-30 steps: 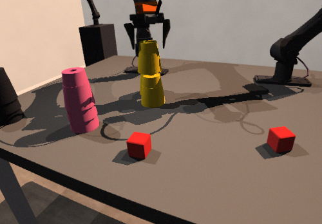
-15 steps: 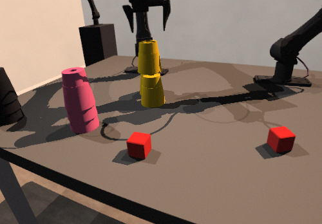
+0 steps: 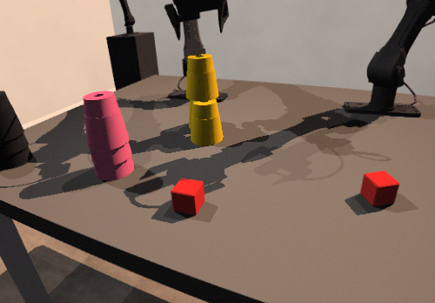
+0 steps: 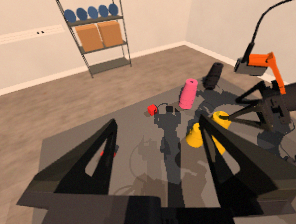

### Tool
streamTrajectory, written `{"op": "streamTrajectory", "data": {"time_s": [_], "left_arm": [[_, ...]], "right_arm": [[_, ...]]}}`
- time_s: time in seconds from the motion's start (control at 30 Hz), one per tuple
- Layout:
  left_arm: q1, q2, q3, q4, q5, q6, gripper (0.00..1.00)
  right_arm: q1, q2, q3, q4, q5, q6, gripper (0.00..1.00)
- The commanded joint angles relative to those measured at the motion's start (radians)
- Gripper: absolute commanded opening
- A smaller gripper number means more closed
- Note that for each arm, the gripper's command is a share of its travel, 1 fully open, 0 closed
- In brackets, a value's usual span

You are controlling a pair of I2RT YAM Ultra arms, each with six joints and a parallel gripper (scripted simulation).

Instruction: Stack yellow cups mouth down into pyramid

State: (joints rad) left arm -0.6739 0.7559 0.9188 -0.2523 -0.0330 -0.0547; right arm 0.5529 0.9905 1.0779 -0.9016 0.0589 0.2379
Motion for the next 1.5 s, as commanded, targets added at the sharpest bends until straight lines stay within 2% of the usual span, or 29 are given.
{"op": "streamTrajectory", "data": {"time_s": [0.0, 0.23, 0.37, 0.67, 1.03, 1.13, 1.23, 1.47], "left_arm": [[0.134, 0.055, 0.054, 0.094, 0.003, 0.028, 1.00], [0.464, 0.183, 0.096, 0.203, 0.024, 0.054, 1.00], [0.580, 0.241, 0.118, 0.244, 0.033, 0.061, 1.00], [0.678, 0.292, 0.139, 0.270, 0.040, 0.059, 1.00], [0.680, 0.296, 0.142, 0.257, 0.038, 0.058, 1.00], [0.680, 0.296, 0.142, 0.257, 0.038, 0.058, 1.00], [0.674, 0.287, 0.132, 0.257, 0.033, 0.055, 1.00], [0.674, 0.287, 0.132, 0.257, 0.033, 0.055, 1.00]], "right_arm": [[-0.013, -0.064, -0.071, 0.106, -0.015, 0.018, 1.00], [-0.017, -0.144, -0.162, 0.164, -0.017, 0.022, 1.00], [-0.017, -0.148, -0.168, 0.167, -0.017, 0.022, 1.00], [-0.017, -0.148, -0.169, 0.155, -0.017, 0.022, 1.00], [-0.026, -0.151, -0.153, 0.197, -0.001, -0.031, 1.00], [-0.070, -0.168, -0.124, 0.267, 0.008, -0.099, 1.00], [-0.171, -0.182, -0.096, 0.365, 0.026, -0.169, 1.00], [-0.403, -0.114, -0.068, 0.646, -0.034, -0.241, 1.00]]}}
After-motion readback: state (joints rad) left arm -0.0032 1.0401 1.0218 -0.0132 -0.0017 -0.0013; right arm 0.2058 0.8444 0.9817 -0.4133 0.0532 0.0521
